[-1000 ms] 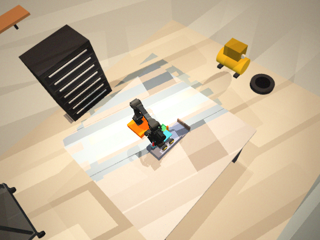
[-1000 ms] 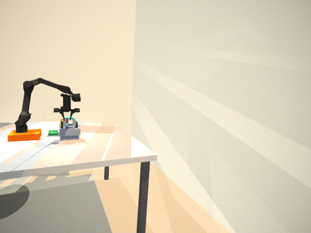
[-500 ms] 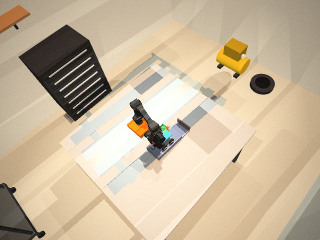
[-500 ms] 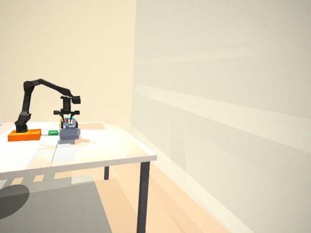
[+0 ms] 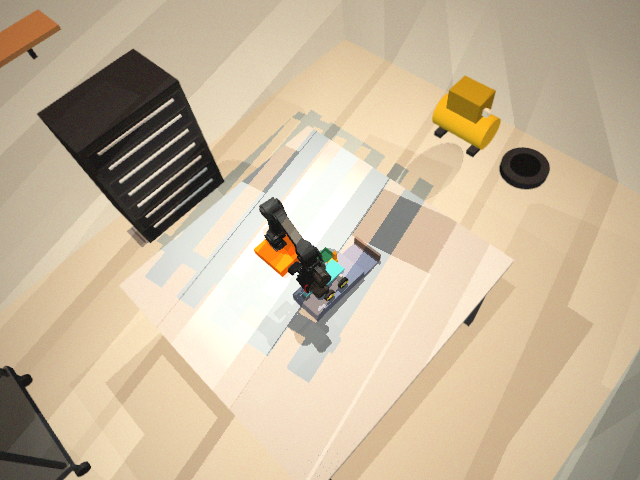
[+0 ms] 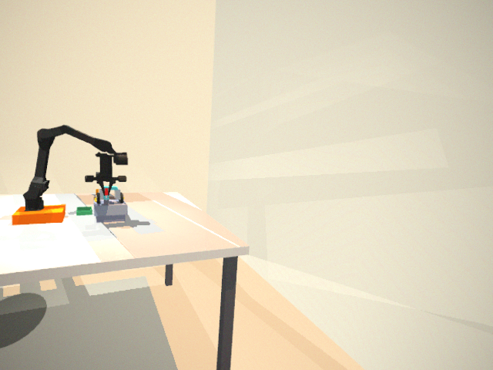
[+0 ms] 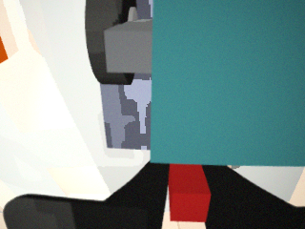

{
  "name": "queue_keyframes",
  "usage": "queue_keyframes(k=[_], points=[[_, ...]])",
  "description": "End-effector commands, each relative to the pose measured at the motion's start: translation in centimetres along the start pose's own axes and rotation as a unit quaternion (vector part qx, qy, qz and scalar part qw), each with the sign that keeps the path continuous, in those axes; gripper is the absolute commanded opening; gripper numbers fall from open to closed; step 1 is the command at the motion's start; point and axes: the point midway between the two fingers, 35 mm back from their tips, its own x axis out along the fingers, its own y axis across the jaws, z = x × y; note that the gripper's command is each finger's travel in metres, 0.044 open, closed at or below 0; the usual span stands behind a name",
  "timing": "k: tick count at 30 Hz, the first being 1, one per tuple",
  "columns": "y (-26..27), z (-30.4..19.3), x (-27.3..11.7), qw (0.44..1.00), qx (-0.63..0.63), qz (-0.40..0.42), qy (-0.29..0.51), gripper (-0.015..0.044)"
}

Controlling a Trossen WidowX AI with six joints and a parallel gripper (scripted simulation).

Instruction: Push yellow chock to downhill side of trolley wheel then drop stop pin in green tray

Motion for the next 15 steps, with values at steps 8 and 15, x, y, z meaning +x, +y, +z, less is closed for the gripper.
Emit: queue_keyframes(k=[8,15], points=[[0.0,-0.1,-0.8,1.0,-0.002,0.001,0.001,0.0],[0.1,-0.1,-1.2,1.0,-0.002,0.001,0.001,0.0]])
